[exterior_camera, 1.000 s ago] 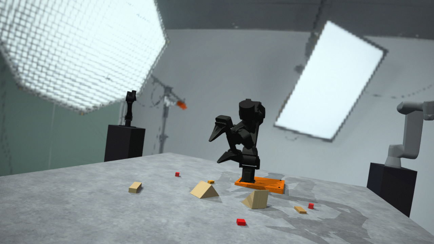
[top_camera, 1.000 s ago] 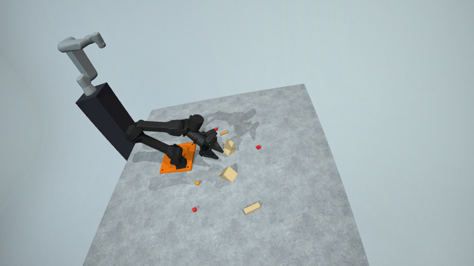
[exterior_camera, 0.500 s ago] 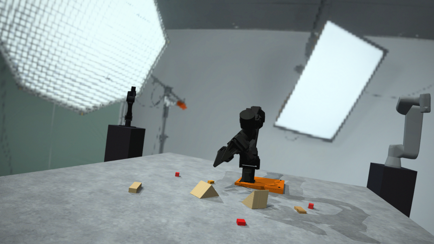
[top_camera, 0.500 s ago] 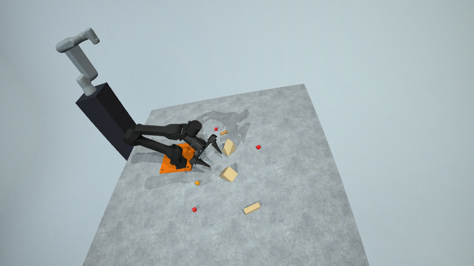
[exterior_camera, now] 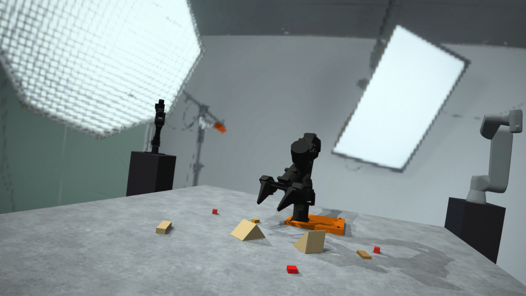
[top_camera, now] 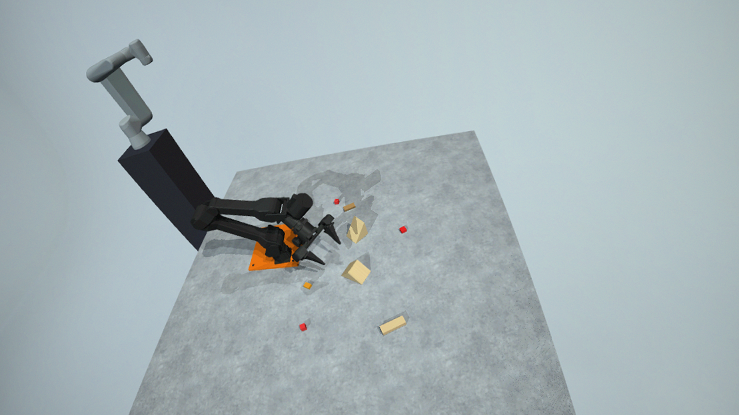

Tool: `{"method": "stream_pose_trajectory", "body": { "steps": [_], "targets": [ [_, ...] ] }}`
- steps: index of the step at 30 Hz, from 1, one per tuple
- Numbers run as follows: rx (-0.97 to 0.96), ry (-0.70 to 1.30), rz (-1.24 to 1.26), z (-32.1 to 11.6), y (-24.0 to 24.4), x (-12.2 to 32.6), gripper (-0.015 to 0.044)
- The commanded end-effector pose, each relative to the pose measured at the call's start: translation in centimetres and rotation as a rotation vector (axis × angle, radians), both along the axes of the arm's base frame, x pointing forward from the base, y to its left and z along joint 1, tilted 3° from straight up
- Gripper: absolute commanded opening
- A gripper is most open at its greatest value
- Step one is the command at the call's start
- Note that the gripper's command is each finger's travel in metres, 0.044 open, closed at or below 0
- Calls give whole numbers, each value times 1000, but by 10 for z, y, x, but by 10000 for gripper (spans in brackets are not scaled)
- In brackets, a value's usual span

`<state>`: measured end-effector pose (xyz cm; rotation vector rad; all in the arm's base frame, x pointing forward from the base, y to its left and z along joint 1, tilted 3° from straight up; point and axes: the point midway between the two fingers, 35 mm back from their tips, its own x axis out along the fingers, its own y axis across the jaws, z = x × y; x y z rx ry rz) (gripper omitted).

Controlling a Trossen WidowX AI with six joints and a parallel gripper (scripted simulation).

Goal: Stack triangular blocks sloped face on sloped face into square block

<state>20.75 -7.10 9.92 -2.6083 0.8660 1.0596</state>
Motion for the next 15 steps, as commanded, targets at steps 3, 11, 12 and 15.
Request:
{"method": "stream_pose_trajectory", "body": {
  "steps": [3, 11, 12, 15],
  "targets": [
    [-6, 10, 15, -6, -2, 8, 440],
    [-5, 10, 15, -26, -14, 32, 440],
    [-5, 10, 15, -29, -15, 35, 440],
    [-6, 9, 15, -38, -20, 42, 440]
  ]
}}
